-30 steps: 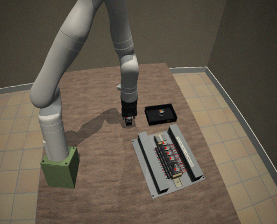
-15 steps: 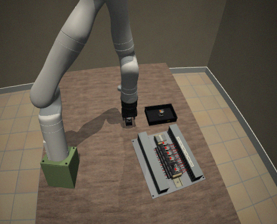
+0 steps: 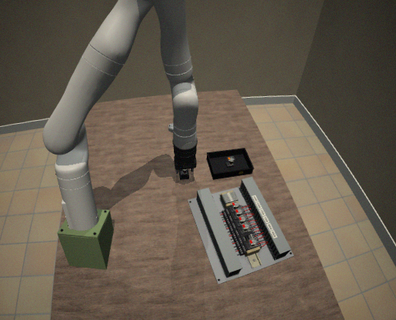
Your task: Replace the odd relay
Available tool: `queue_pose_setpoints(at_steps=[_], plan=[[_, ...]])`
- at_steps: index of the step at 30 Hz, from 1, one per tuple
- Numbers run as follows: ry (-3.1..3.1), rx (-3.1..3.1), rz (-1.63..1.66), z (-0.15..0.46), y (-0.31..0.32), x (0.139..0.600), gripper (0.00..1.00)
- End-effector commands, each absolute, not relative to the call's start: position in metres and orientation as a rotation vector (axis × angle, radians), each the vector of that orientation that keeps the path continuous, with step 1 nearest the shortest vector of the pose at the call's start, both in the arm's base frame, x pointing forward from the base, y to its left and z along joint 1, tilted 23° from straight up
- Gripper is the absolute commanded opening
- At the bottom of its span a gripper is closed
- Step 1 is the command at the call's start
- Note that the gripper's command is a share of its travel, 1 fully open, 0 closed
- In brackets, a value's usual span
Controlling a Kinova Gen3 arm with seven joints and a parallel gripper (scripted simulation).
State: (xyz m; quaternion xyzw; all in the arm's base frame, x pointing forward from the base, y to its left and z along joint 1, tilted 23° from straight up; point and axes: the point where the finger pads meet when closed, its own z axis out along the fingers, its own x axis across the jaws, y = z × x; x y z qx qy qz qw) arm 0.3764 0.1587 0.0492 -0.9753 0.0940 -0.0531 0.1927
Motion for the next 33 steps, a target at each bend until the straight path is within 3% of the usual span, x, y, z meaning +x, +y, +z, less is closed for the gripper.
queue_pose_setpoints(at_steps=[1, 33], plan=[[0.277, -2.737, -0.142, 0.045, 0.159, 0.375, 1.0], [0.276, -2.737, -0.142, 0.038, 0.161, 0.374, 1.0]])
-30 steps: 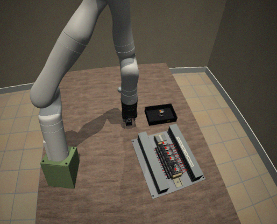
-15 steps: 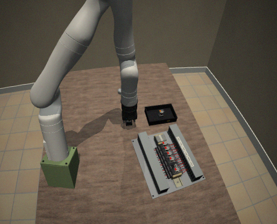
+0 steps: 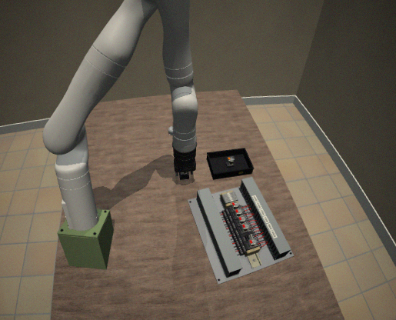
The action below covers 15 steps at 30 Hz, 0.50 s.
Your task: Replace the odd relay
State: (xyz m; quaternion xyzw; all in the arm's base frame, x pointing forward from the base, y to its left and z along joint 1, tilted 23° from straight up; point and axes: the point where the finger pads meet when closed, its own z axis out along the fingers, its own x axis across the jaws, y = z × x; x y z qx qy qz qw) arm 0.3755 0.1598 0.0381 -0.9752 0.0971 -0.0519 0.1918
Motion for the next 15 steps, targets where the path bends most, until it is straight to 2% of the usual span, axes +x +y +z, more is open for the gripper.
queue_pose_setpoints(at_steps=[1, 15], plan=[[0.277, -2.737, -0.142, 0.0375, 0.1612, 0.3734, 1.0], [0.276, -2.738, -0.143, 0.0394, 0.161, 0.3736, 1.0]])
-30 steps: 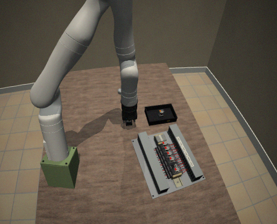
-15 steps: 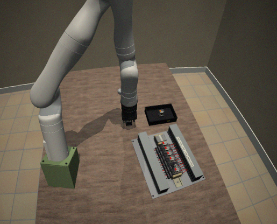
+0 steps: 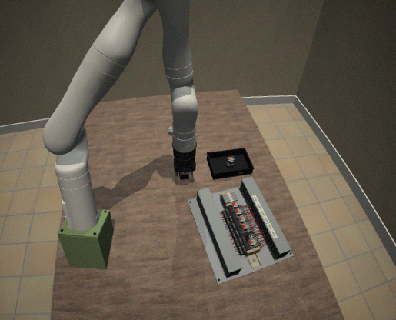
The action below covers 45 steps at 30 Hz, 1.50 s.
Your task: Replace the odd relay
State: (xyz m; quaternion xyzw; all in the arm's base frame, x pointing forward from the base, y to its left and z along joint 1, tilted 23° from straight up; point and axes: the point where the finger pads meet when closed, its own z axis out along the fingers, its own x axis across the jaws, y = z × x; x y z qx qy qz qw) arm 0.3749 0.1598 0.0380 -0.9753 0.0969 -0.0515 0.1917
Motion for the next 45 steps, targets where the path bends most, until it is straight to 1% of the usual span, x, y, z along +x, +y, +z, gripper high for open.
queue_pose_setpoints(at_steps=[1, 45], plan=[[0.276, -2.738, -0.143, 0.0394, 0.1611, 0.3735, 1.0], [0.272, -2.739, -0.15, 0.0421, 0.1603, 0.3743, 1.0]])
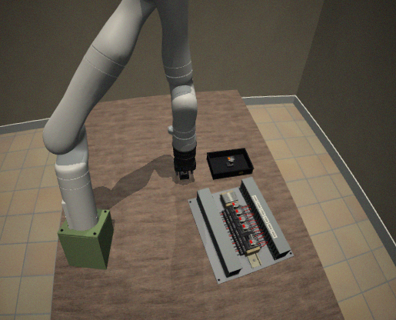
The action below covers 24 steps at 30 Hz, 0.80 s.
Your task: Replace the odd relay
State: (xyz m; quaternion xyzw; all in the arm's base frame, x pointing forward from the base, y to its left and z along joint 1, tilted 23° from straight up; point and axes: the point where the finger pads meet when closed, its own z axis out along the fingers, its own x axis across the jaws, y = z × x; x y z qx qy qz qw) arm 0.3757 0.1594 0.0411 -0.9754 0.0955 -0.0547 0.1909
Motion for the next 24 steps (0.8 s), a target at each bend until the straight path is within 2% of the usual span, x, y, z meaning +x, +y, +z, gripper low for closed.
queue_pose_setpoints(at_steps=[1, 24], plan=[[0.272, -2.739, -0.149, 0.0422, 0.1604, 0.374, 1.0], [0.275, -2.738, -0.144, 0.0432, 0.1618, 0.3718, 1.0]])
